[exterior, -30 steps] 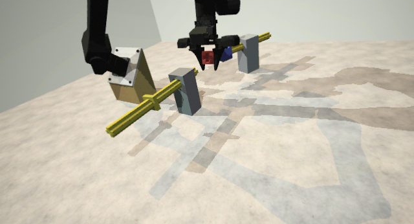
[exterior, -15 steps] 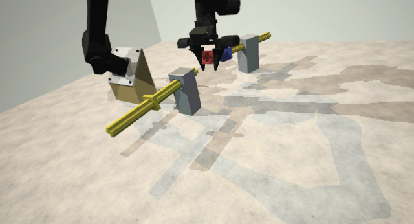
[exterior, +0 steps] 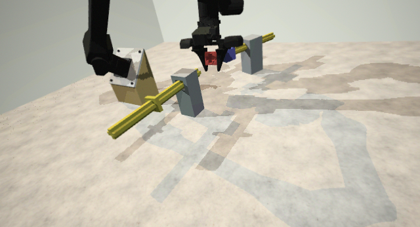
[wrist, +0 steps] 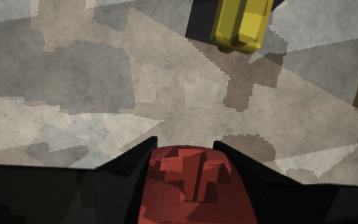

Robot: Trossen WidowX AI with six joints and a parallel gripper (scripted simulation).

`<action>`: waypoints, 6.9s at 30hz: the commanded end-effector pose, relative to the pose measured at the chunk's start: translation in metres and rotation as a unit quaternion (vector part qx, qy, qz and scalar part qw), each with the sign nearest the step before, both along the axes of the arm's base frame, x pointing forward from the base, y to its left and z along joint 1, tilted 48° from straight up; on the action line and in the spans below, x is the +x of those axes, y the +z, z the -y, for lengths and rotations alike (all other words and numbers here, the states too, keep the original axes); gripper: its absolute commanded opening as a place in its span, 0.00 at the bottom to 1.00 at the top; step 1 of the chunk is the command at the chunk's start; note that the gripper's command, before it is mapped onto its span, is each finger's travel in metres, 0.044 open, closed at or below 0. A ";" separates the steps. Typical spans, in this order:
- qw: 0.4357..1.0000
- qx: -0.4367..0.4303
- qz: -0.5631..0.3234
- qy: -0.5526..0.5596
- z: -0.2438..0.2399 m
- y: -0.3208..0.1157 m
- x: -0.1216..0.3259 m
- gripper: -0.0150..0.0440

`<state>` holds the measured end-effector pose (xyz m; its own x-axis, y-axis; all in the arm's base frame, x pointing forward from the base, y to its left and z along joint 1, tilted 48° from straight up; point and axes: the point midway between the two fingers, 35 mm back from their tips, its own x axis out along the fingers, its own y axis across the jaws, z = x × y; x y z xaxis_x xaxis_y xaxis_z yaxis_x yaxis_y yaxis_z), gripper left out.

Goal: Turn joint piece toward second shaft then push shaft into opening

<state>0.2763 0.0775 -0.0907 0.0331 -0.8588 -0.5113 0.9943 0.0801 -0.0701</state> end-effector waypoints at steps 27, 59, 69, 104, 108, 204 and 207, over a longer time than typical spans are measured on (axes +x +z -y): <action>0.985 0.156 0.051 -0.054 0.012 -0.009 -0.007 0.25; 0.986 0.152 0.050 -0.052 0.012 -0.009 -0.007 0.90; 0.986 0.152 0.050 -0.052 0.012 -0.009 -0.007 1.00; 0.993 0.021 -0.107 0.053 -0.037 0.028 -0.004 1.00; 0.982 0.029 -0.162 0.090 -0.046 0.036 -0.003 1.00; 0.933 0.354 0.038 -0.050 -0.004 0.131 -0.011 1.00; 0.933 0.354 0.038 -0.050 -0.004 0.131 -0.011 1.00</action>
<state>0.2663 0.0816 0.0405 0.0321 -0.3132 -0.9491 0.9994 -0.0036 0.0350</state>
